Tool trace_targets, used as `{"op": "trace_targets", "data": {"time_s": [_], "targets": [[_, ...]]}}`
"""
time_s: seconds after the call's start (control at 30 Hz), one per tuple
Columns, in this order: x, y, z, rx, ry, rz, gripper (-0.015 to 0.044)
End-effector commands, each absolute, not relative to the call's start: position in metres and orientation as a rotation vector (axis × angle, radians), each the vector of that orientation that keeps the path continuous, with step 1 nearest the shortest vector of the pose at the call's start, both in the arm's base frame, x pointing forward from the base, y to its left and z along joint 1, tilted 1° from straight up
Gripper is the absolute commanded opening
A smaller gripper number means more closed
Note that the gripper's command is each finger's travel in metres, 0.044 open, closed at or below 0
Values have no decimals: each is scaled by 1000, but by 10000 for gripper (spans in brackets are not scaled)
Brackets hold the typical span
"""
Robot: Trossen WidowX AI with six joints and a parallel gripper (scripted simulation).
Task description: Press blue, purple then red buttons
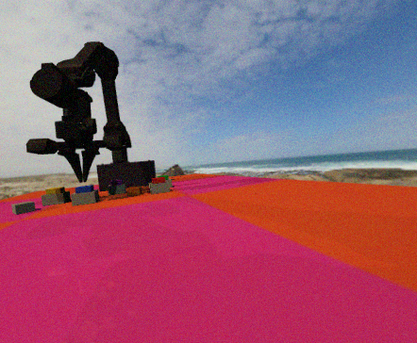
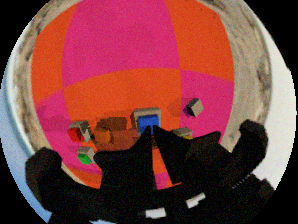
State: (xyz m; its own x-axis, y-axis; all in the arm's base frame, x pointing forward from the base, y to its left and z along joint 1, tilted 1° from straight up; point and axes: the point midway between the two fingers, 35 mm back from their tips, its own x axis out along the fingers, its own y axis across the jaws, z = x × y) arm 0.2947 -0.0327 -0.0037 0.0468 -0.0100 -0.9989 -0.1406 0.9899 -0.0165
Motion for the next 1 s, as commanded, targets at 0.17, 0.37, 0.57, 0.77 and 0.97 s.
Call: {"op": "trace_targets", "data": {"time_s": [0.17, 0.37, 0.57, 0.77, 0.97], "targets": [[292, -32, -21, -113, 1535, 100, 20], [292, -32, -21, -113, 1535, 100, 20], [292, -32, -21, -113, 1535, 100, 20], [292, -32, -21, -113, 1535, 100, 20], [292, -32, -21, -113, 1535, 100, 20]]}}
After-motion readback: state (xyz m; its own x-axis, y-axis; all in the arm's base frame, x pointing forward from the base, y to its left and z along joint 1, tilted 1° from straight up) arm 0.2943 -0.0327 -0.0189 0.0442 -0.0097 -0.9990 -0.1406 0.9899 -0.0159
